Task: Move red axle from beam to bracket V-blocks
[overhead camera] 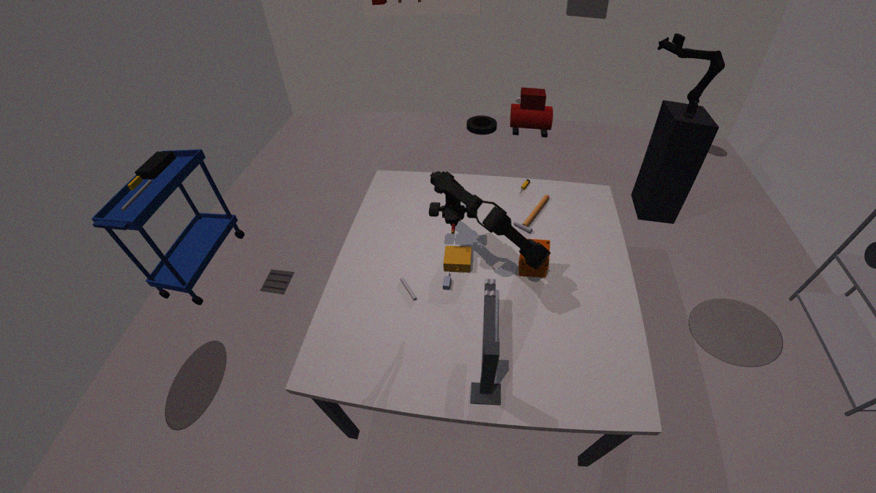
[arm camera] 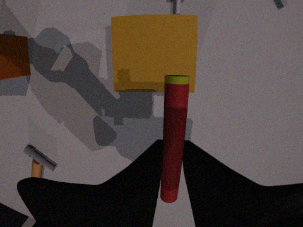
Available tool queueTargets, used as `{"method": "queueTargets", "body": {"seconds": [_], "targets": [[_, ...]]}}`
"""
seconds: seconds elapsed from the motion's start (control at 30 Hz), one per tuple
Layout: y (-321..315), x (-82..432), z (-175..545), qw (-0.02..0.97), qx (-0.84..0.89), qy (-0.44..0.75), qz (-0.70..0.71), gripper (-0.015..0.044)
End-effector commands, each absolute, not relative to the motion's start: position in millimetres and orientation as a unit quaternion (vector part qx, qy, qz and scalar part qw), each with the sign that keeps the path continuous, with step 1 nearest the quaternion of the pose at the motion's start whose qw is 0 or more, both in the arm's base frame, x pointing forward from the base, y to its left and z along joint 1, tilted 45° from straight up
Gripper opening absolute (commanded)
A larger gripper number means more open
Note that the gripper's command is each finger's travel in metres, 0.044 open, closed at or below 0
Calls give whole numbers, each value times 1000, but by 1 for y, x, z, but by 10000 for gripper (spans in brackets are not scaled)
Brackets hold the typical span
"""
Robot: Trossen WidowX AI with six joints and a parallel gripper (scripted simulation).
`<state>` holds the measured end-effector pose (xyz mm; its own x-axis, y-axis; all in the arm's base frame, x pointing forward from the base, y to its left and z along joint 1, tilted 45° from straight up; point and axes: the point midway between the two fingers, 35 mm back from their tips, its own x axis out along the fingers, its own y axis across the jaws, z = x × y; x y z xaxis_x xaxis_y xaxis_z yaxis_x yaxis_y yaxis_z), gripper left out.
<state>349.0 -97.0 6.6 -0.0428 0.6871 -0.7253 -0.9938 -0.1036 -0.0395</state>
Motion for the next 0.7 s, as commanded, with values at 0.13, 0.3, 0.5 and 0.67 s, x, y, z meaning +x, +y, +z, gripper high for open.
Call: {"method": "queueTargets", "body": {"seconds": [0.13, 0.3, 0.5, 0.67], "targets": [[-69, 341, 42, 621, -303, 254, 677, 0], [-52, 334, 63, 621, -303, 255, 676, 0], [-32, 323, 86, 621, -304, 255, 676, 0], [-16, 312, 104, 621, -304, 255, 676, 0]]}}
